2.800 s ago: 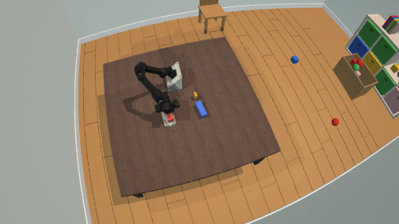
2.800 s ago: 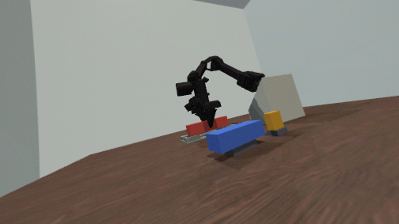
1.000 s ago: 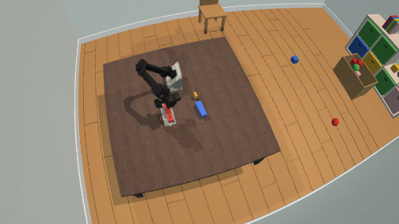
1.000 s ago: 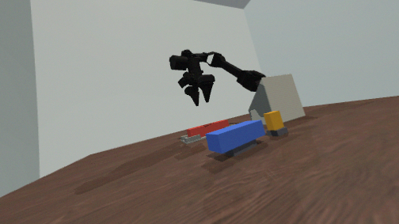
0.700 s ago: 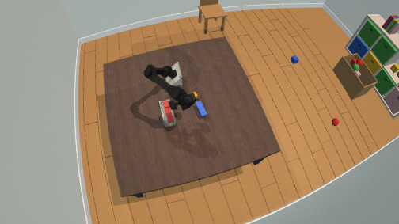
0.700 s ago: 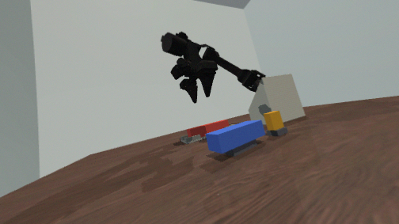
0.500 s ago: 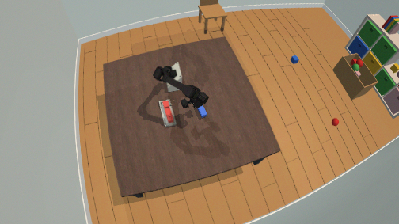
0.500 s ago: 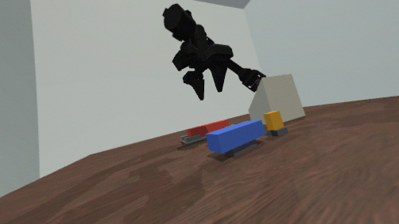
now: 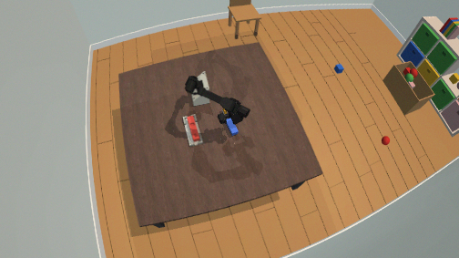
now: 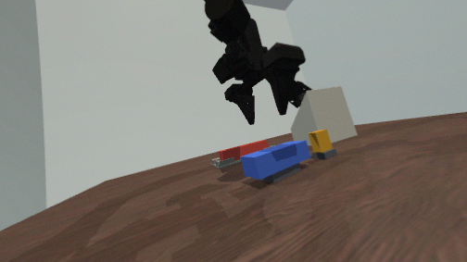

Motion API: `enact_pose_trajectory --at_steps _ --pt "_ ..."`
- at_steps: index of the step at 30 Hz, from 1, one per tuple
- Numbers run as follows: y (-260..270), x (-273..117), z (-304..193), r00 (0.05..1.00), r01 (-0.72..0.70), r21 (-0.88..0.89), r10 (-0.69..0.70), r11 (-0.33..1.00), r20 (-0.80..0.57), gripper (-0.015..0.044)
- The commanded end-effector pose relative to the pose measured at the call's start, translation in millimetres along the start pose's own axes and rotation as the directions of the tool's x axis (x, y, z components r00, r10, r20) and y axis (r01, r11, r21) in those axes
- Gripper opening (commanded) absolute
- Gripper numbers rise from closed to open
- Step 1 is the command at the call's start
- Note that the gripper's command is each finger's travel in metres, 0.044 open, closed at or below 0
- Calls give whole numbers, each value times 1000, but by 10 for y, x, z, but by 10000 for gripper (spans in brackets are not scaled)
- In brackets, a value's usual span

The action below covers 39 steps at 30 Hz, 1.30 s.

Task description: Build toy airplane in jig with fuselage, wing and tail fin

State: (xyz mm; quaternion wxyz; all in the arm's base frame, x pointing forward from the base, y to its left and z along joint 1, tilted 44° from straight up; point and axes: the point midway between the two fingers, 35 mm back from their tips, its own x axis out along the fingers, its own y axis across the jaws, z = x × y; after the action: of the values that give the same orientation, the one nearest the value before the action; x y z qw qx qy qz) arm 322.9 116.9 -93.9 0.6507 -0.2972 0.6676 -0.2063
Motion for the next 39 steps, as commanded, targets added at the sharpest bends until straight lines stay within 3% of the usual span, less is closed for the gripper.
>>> enact_pose_trajectory --at_steps 1,39 --pt "-3 240 -53 1000 14 -10 -14 1000 -21 440" --pt "-18 807 -65 1000 16 -10 -17 1000 -21 440"
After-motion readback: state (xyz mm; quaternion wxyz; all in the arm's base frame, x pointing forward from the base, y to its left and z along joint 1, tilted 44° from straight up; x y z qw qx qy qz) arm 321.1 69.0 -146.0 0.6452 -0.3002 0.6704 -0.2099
